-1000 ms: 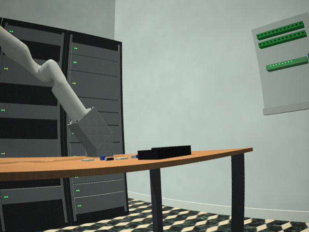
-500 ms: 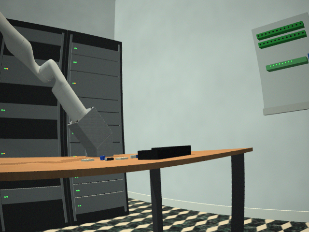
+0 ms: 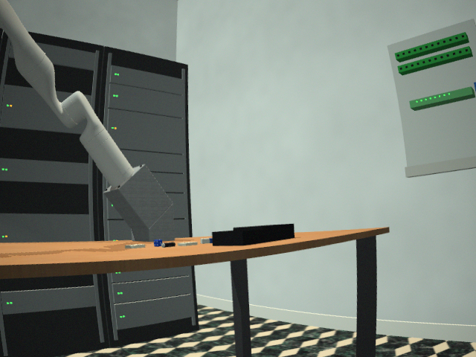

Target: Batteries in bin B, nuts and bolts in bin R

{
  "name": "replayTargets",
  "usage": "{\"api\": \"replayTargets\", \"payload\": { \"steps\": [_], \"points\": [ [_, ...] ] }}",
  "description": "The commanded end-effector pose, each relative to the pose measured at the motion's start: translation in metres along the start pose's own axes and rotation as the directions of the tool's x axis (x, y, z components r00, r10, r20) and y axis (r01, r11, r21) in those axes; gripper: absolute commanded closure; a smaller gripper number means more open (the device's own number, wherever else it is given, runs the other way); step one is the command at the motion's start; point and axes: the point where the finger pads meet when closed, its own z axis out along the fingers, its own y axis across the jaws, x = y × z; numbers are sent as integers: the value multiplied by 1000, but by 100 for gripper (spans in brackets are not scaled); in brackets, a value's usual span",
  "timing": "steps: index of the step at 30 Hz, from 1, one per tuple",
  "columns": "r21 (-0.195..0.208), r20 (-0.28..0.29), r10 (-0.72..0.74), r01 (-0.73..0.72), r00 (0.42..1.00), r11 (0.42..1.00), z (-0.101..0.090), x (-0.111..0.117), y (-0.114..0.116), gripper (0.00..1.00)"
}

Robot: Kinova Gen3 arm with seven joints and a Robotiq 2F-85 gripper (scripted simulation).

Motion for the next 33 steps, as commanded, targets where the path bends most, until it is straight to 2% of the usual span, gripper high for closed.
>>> {"api": "replayTargets", "payload": {
  "steps": [1, 6, 8, 13, 17, 19, 21, 26, 30, 32, 33],
  "points": [
    [-28, -15, -23, 23, 1000, 999, -2, 17, 46, 91],
    [-28, -15, -23, 23, 1000, 999, -2, 20, 49, 91],
    [-47, -86, -85, 81, 993, 996, -5, 30, 61, 91],
    [-47, -86, -85, 81, 993, 996, -12, 55, 90, 91],
    [-47, -86, -85, 81, 993, 996, -12, 55, 90, 91],
    [-73, -157, -151, 141, 976, 987, -16, 66, 102, 91],
    [-73, -157, -151, 141, 976, 987, -16, 66, 102, 91],
    [-73, -158, -152, 142, 976, 987, -26, 92, 130, 91],
    [-73, -158, -152, 142, 976, 987, -26, 92, 130, 91],
    [-106, -224, -220, 201, 949, 974, -32, 104, 141, 91],
    [-109, -228, -226, 205, 947, 973, -35, 109, 146, 91]
  ]
}}
